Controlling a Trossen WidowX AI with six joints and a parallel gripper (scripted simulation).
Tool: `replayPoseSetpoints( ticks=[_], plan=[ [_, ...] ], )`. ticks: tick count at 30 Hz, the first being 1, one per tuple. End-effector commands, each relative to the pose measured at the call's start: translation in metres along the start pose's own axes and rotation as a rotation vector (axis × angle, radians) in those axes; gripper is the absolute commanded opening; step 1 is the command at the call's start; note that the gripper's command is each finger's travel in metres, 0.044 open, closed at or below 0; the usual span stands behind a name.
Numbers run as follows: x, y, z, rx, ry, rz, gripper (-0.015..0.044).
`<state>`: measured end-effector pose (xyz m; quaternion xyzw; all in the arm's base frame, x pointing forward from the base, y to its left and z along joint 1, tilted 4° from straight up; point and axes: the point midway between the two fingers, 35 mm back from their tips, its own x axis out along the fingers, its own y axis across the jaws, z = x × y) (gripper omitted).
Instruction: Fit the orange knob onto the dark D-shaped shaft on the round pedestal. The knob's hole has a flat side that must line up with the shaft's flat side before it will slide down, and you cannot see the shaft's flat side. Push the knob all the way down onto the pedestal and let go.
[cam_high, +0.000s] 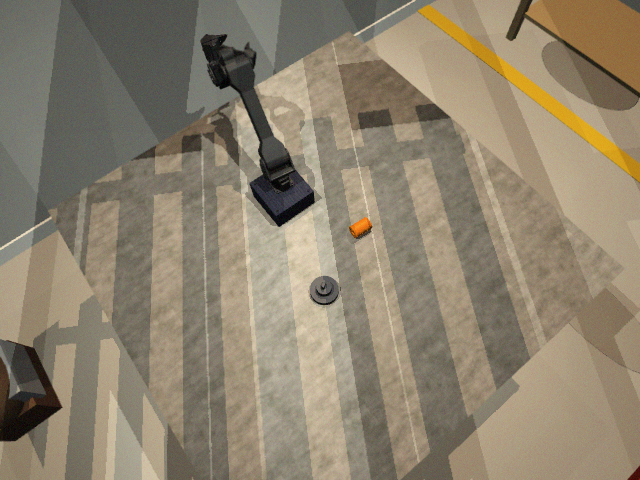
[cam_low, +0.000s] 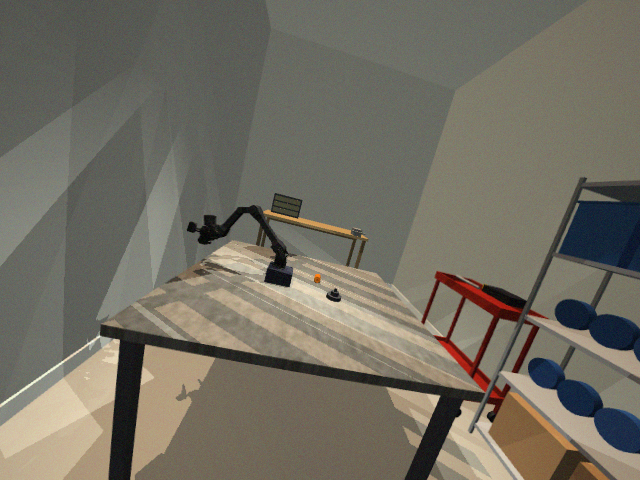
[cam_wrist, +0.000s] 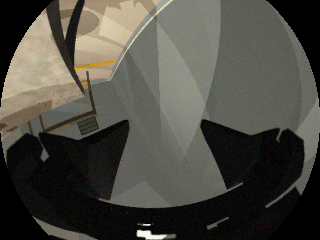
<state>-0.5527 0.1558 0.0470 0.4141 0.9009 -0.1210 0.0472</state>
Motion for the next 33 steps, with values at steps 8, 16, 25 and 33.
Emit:
replayPoseSetpoints(
  ticks=[8, 16, 25, 33],
  plan=[
    [0.042, 0.113, -0.033, 0.189, -0.022, 0.203, 0.044],
    [0.061, 0.26, -0.063, 0.399, -0.064, 0.467, 0.044],
    [0.026, 0.42, -0.083, 0.675, -0.066, 0.78, 0.044],
    [-0.05, 0.545, -0.087, 0.963, -0.015, 1.079, 0.044]
  ],
)
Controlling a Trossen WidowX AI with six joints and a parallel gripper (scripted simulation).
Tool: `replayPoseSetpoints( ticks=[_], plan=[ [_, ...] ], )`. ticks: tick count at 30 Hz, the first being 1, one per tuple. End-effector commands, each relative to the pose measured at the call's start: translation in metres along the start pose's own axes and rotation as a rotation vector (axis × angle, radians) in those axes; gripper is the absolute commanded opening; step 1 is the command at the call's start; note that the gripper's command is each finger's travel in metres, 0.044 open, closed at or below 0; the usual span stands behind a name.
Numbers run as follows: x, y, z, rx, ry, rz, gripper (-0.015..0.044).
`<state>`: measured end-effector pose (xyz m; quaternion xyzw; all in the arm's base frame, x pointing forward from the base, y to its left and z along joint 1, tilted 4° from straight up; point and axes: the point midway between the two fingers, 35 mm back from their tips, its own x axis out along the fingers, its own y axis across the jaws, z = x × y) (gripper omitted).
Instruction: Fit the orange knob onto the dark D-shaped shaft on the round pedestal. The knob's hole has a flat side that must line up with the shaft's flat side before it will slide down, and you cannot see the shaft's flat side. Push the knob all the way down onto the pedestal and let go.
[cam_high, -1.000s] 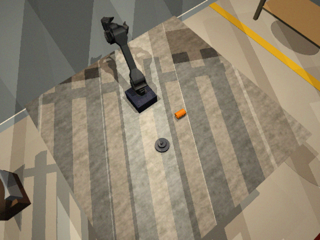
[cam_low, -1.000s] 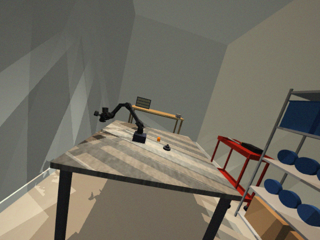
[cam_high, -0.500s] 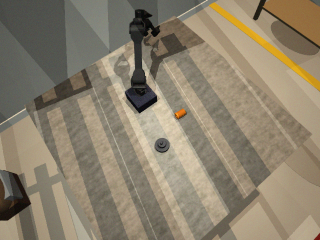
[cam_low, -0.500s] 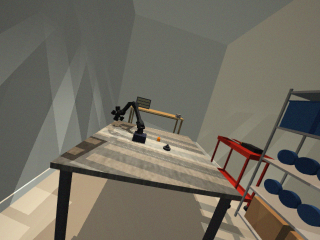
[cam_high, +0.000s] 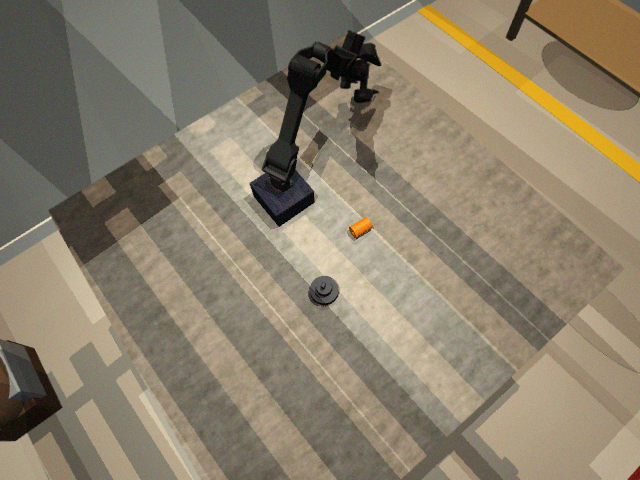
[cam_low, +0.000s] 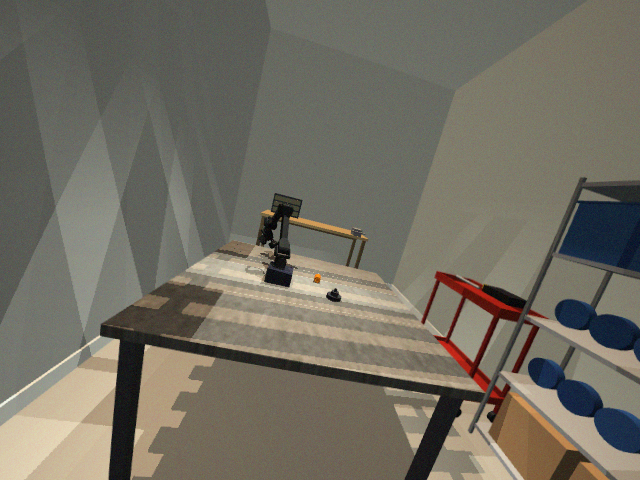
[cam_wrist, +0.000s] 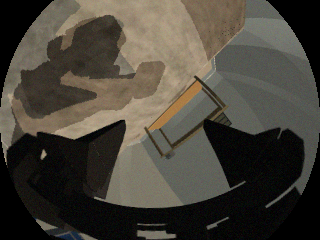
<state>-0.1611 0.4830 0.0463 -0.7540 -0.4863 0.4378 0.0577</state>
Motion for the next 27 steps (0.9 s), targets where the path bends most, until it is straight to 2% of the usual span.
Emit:
replayPoseSetpoints(
  ticks=[1, 7, 13, 20, 27],
  plan=[
    [0.013, 0.052, -0.05, 0.165, 0.01, 0.143, 0.044],
    [0.014, 0.137, -0.12, 0.444, 0.051, 0.352, 0.044],
    [-0.015, 0.235, -0.164, 0.762, 0.107, 0.586, 0.044],
    [-0.076, 0.339, -0.202, 1.203, 0.218, 0.832, 0.044],
    [-0.166, 0.425, -0.207, 1.714, 0.373, 1.067, 0.044]
  ],
)
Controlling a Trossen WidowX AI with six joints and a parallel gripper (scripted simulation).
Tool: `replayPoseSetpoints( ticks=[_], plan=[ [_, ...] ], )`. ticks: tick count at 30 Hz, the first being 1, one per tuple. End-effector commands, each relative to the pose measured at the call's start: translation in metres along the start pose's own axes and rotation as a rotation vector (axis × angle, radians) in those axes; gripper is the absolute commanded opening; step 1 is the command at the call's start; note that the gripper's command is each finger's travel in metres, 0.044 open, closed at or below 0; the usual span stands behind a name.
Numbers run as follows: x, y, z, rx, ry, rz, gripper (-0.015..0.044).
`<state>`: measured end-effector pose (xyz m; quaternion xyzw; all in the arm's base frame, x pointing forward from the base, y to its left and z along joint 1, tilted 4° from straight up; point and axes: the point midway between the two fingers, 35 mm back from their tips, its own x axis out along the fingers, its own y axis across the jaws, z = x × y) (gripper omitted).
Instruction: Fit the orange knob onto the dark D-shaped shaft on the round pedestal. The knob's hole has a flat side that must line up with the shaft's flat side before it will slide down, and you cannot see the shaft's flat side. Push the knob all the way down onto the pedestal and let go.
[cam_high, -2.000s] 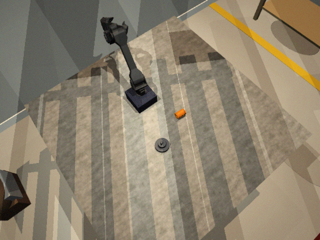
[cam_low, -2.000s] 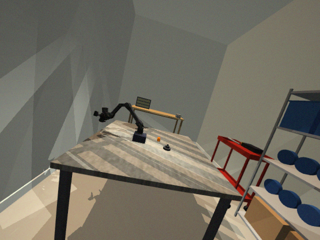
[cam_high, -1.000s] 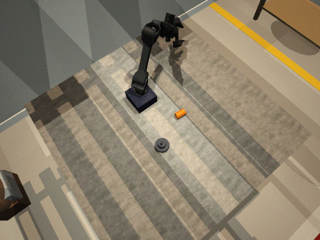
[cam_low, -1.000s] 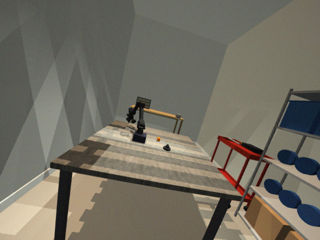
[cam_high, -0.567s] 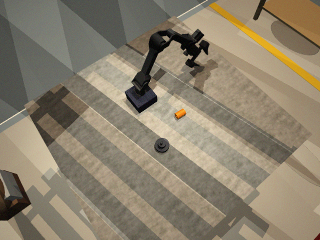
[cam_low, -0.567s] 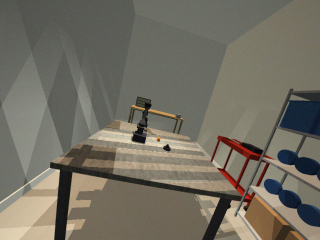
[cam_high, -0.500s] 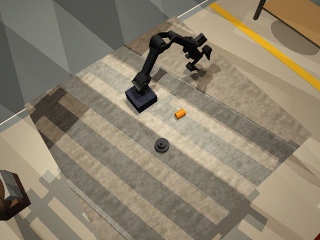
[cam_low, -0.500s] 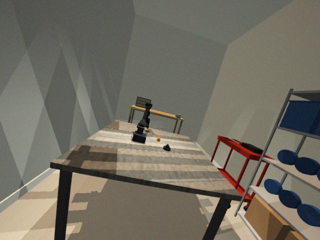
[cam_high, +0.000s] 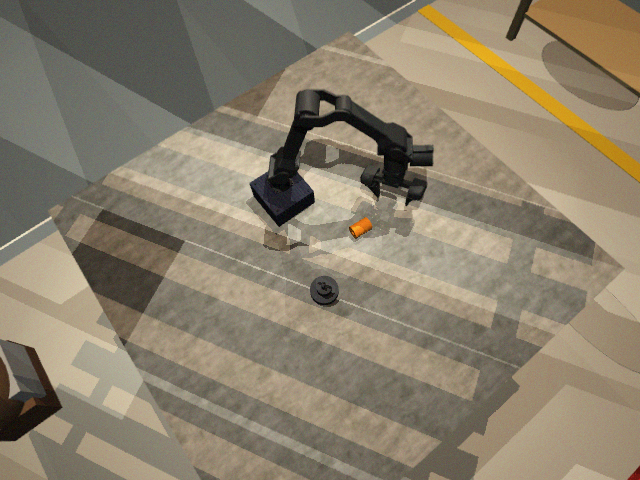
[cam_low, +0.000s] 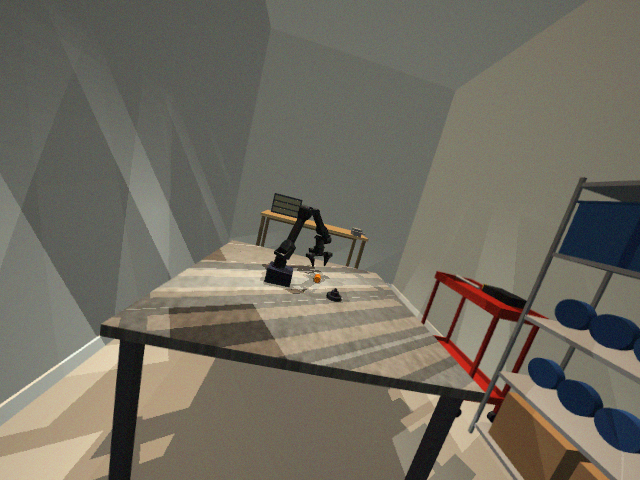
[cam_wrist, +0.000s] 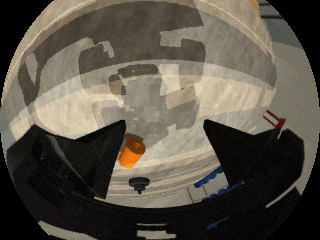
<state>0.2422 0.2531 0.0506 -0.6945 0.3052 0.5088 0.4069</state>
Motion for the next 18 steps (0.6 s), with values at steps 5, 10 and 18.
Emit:
replayPoseSetpoints(
  ticks=[5, 10, 18],
  plan=[
    [-0.009, 0.04, -0.103, 0.519, 0.069, 0.235, 0.044],
    [-0.009, 0.04, -0.103, 0.519, 0.069, 0.235, 0.044],
    [0.015, 0.045, -0.098, 0.519, 0.068, 0.236, 0.044]
  ],
)
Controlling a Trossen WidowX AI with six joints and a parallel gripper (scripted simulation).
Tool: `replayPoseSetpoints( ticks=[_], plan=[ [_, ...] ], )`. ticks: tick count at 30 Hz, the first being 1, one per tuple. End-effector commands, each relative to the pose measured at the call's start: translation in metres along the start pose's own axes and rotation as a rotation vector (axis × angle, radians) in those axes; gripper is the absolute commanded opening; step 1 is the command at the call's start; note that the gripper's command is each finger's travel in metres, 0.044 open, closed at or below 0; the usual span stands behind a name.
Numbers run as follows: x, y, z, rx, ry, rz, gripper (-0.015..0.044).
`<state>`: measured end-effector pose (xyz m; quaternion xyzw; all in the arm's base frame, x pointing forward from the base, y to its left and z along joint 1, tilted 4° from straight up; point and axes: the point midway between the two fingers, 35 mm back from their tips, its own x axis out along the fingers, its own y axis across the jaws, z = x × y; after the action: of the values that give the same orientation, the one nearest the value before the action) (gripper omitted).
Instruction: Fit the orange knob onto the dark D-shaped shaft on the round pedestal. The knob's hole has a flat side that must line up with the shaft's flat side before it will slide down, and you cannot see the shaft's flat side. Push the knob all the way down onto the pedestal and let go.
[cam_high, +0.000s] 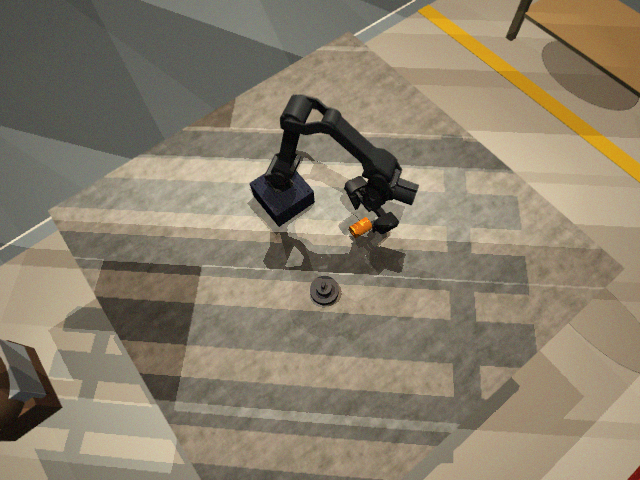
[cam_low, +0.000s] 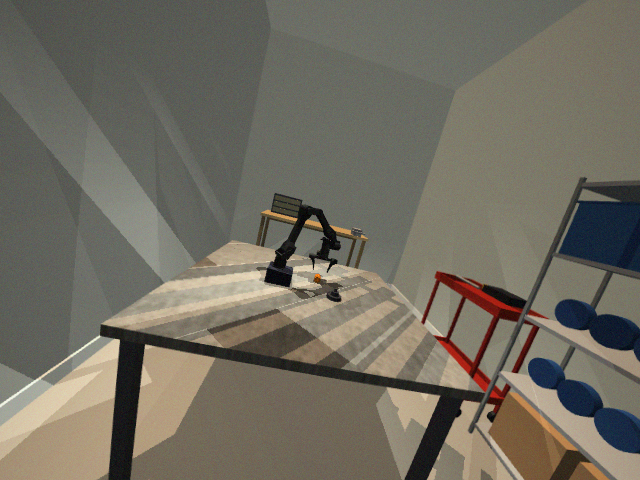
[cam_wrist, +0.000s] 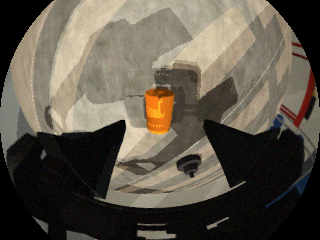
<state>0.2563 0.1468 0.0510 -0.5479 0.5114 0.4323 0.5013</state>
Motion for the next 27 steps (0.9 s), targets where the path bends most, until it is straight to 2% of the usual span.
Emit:
replayPoseSetpoints(
  ticks=[1, 27],
  plan=[
    [0.011, 0.004, 0.0, 0.005, 0.004, 0.015, 0.044],
    [0.049, 0.005, 0.007, 0.005, 0.004, 0.015, 0.044]
  ],
)
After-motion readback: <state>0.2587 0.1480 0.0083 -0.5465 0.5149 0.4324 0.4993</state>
